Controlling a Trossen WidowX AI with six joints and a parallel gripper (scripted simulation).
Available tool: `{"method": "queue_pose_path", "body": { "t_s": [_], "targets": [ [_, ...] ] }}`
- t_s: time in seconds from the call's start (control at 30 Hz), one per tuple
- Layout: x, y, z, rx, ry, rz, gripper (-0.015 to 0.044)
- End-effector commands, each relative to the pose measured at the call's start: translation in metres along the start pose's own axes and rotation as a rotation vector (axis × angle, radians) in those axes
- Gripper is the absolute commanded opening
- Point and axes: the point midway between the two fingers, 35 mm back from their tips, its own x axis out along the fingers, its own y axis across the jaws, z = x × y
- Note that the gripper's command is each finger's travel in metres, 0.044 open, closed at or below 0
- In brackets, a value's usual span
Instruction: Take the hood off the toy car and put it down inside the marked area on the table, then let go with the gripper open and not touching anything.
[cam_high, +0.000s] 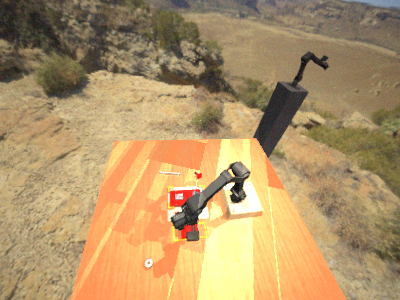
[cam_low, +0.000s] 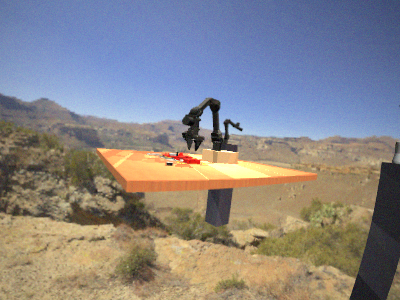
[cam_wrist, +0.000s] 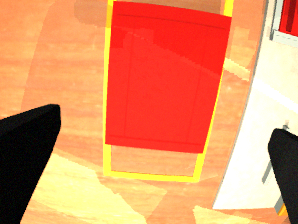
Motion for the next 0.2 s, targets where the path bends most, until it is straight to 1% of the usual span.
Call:
{"method": "queue_pose_path", "body": {
  "t_s": [0.0, 0.17],
  "targets": [
    [-0.0002, 0.0001, -0.0004, -0.002, 0.003, 0.002, 0.044],
    [-0.0002, 0.0001, -0.0004, -0.002, 0.003, 0.002, 0.044]
  ]
}}
